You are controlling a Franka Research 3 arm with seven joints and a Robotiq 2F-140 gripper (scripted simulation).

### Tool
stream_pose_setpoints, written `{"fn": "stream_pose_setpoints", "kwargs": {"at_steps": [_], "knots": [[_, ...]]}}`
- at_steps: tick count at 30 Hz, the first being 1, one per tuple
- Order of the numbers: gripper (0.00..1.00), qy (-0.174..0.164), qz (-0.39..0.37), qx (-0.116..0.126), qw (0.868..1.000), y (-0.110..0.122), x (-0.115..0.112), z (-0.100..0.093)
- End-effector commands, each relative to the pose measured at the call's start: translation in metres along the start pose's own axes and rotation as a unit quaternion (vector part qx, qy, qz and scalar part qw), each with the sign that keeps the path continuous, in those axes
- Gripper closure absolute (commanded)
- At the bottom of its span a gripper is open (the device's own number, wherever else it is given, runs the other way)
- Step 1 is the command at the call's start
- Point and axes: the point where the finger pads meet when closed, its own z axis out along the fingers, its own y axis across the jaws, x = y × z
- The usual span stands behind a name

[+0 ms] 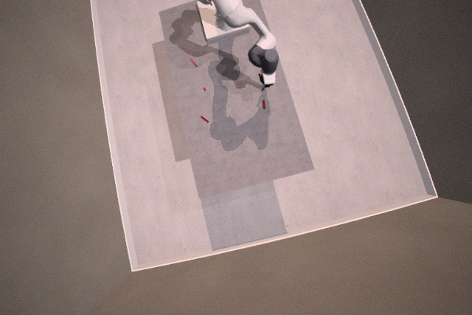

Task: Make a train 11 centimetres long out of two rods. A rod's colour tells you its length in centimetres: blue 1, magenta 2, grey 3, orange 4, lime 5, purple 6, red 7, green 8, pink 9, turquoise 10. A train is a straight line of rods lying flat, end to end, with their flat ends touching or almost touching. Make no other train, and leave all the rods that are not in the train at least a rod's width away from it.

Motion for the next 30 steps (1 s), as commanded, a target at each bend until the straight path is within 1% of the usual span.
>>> {"fn": "stream_pose_setpoints", "kwargs": {"at_steps": [1, 20, 21, 26, 27, 29, 30], "knots": [[0.88, 0.0, 0.002, 0.0, 1.0, -0.0003, -0.0001, 0.0011], [0.88, 0.0, 0.002, 0.0, 1.0, -0.0003, -0.0001, 0.0011], [0.85, 0.0, 0.002, 0.0, 1.0, -0.0003, -0.0001, 0.0011], [0.83, 0.0, 0.002, 0.0, 1.0, -0.0003, -0.0001, 0.0011], [0.81, 0.0, 0.002, 0.0, 1.0, -0.0003, -0.0001, 0.0011], [0.81, 0.0, 0.002, 0.0, 1.0, -0.0003, -0.0001, 0.0011], [0.79, 0.0, 0.002, 0.0, 1.0, -0.0003, -0.0001, 0.0011]]}}
